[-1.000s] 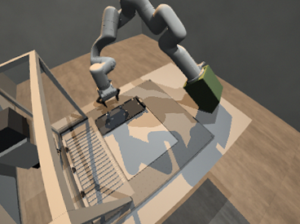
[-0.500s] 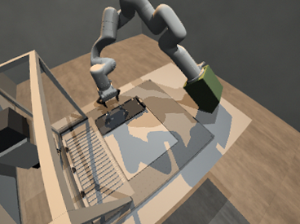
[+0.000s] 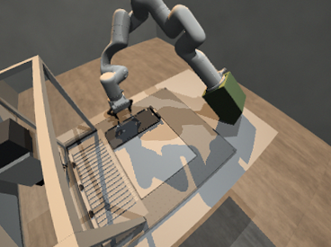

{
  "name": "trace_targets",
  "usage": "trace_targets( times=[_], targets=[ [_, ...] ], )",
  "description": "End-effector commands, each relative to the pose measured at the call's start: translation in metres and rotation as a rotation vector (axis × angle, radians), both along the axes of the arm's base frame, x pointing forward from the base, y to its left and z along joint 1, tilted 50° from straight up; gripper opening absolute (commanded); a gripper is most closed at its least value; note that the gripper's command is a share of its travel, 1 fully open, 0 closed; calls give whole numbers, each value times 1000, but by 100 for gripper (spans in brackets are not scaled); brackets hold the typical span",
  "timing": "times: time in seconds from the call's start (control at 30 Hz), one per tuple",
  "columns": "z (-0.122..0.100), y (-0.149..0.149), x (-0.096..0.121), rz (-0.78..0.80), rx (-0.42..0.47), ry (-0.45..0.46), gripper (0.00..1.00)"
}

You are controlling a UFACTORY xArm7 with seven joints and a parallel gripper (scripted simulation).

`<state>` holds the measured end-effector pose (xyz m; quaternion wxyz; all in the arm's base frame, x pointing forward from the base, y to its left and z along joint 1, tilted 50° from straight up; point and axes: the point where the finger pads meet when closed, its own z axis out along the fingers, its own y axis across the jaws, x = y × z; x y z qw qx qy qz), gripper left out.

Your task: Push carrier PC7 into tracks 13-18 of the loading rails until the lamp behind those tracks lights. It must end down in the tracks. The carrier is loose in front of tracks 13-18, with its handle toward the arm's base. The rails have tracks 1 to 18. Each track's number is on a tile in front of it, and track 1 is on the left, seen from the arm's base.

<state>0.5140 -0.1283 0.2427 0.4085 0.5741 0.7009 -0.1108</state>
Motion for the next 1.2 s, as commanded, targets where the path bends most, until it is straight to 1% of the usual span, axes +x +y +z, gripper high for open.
trace_targets(
  times=[0.0,0.67,1.17],
  targets=[
    [-1,0,2,3,0,-2,100],
    [-5,-4,5,3,0,-2,100],
    [-9,0,5,3,0,-2,100]
  ],
)
